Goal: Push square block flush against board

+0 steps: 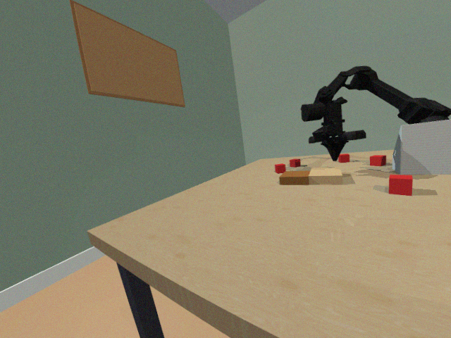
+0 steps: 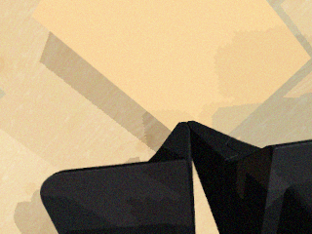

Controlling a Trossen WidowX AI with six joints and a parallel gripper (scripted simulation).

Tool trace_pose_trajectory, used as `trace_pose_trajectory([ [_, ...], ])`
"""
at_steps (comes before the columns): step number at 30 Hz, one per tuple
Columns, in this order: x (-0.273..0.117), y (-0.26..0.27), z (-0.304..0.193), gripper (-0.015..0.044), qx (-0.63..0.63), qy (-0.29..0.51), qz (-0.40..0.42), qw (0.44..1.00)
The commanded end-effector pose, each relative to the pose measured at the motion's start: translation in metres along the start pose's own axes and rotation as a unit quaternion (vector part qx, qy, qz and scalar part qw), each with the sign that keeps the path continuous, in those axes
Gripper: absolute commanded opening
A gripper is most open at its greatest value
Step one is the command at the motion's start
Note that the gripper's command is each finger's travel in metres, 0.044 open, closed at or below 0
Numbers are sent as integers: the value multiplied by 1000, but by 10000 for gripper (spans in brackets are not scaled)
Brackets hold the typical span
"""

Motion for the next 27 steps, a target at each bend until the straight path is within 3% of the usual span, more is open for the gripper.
trace_pose_trajectory([
  [1, -3, -24, -5, 0, -74, -2, -5, 997],
  [11, -2, -68, -24, 0, -235, 7, -6, 972],
  [18, -2, -71, -25, 0, -245, 8, -6, 969],
  [23, 51, -72, -26, 0, -247, 9, -7, 969],
  [27, 54, -72, -26, 0, -247, 9, -7, 969],
])
Point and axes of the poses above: the point midway between the two fingers, 35 mm back from their tips, its own x axis out along the fingers, its own y axis across the jaws, z = x × y, the point moved 7 cm from there along -x, back along the fingers, and after that the axes turned 1 degree about -x, right-handed, at the moved point
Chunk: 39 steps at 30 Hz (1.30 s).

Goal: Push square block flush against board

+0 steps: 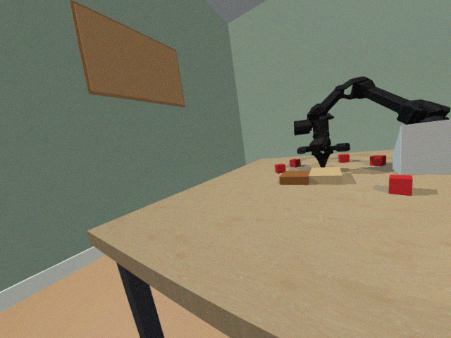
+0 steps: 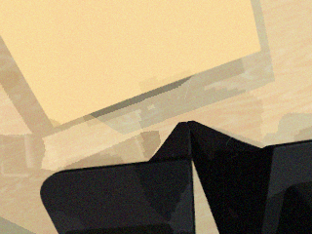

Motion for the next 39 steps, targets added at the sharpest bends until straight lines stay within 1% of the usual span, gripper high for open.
trace_pose_trajectory([
  [1, 11, 4, 2, 0, -10, 3, -1, 1000],
  [25, 11, 3, 36, 0, -10, 2, -1, 1000],
  [39, 11, 2, 17, 0, -10, 2, -1, 1000],
])
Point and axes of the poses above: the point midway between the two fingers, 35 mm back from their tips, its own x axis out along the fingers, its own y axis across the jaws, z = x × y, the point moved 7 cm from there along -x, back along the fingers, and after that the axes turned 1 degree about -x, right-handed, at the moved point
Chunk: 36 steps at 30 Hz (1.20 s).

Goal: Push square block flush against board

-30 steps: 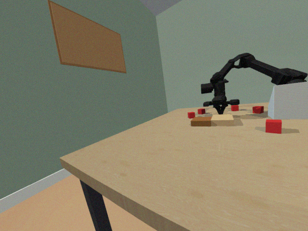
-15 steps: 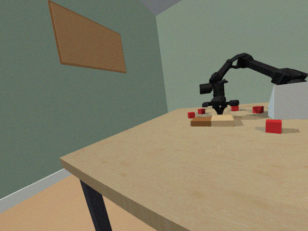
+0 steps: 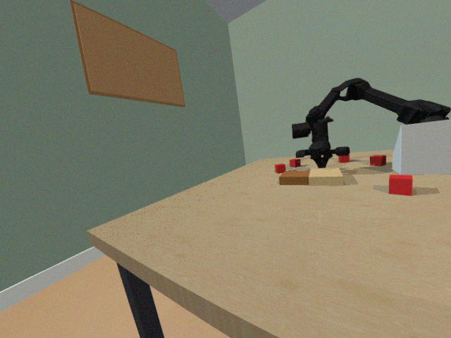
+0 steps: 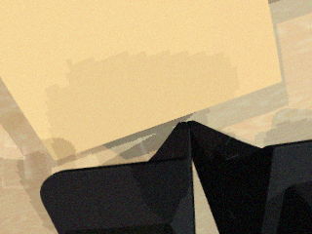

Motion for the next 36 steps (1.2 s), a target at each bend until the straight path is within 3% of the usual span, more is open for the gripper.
trace_pose_trajectory([
  [1, -1, 0, -9, 0, 0, -2, -2, 1000],
  [23, -1, 2, -43, 0, 0, 0, -1, 1000],
  [28, -53, 1, -37, 0, 0, -2, -1, 1000],
  [36, -57, 1, -35, 0, -2, -2, -1, 1000],
])
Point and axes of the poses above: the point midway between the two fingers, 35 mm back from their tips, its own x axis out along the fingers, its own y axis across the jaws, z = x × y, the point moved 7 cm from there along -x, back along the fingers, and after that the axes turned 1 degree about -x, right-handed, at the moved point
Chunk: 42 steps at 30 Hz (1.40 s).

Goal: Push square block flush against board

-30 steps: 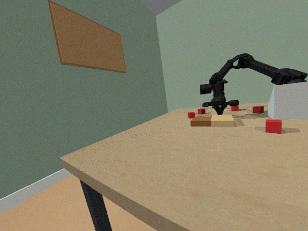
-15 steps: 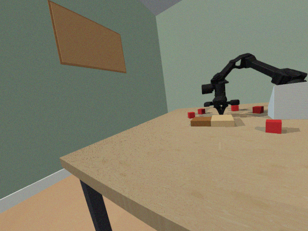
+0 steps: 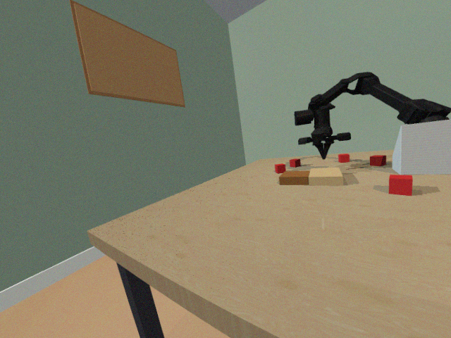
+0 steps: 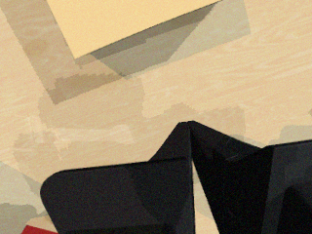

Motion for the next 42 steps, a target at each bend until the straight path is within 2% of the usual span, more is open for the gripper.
trace_pose_trajectory([
  [1, -6, -3, 8, 0, -5, -4, 1, 1000],
  [8, -15, -2, 112, 0, -104, -15, -2, 994],
  [16, -10, 36, 219, 0, -202, -10, -1, 979],
  [24, -6, 39, 224, 0, -207, -9, -1, 978],
  [27, 34, 39, 225, 0, -207, -8, -2, 978],
  [29, 46, 39, 225, 0, -207, -8, -1, 978],
  [42, 46, 36, 217, 0, -207, -8, -1, 978],
])
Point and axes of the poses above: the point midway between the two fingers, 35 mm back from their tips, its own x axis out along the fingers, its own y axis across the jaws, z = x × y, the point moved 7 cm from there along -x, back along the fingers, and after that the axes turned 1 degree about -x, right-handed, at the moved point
